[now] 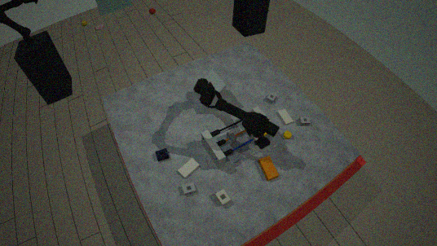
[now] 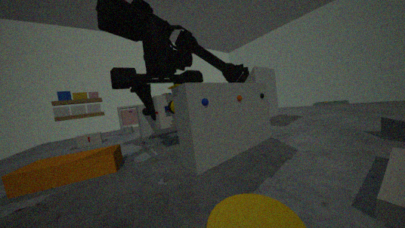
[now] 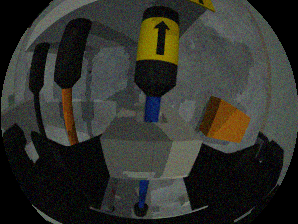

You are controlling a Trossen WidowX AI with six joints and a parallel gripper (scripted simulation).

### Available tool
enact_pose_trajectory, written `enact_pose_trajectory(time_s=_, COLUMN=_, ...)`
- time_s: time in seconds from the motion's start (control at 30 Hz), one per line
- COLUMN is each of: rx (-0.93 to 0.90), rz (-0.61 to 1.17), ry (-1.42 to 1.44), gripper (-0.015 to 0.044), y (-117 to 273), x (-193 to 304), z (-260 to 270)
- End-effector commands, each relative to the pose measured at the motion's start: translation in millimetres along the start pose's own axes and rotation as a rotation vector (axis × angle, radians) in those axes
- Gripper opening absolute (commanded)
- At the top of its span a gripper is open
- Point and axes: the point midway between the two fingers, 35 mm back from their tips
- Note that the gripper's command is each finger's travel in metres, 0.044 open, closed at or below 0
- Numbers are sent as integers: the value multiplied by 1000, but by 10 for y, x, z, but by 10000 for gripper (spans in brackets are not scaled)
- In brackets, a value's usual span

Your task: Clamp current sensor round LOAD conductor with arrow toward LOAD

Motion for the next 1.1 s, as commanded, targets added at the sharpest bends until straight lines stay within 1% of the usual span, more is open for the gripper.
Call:
enact_pose_trajectory(time_s=0.0, rx=0, rz=0, ry=0, gripper=26, y=0, x=0, z=0)
enact_pose_trajectory(time_s=0.3, rx=0, rz=0, ry=0, gripper=263, y=0, x=0, z=0)
enact_pose_trajectory(time_s=1.07, rx=0, rz=0, ry=0, gripper=266, y=0, x=0, z=0)
Point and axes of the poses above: the point midway between the two fingers, 35 mm back from their tips, its own y axis back along the fingers, its own z axis across the jaws, x = y × z, and after that the axes turned 4 degrees about -y, right-handed
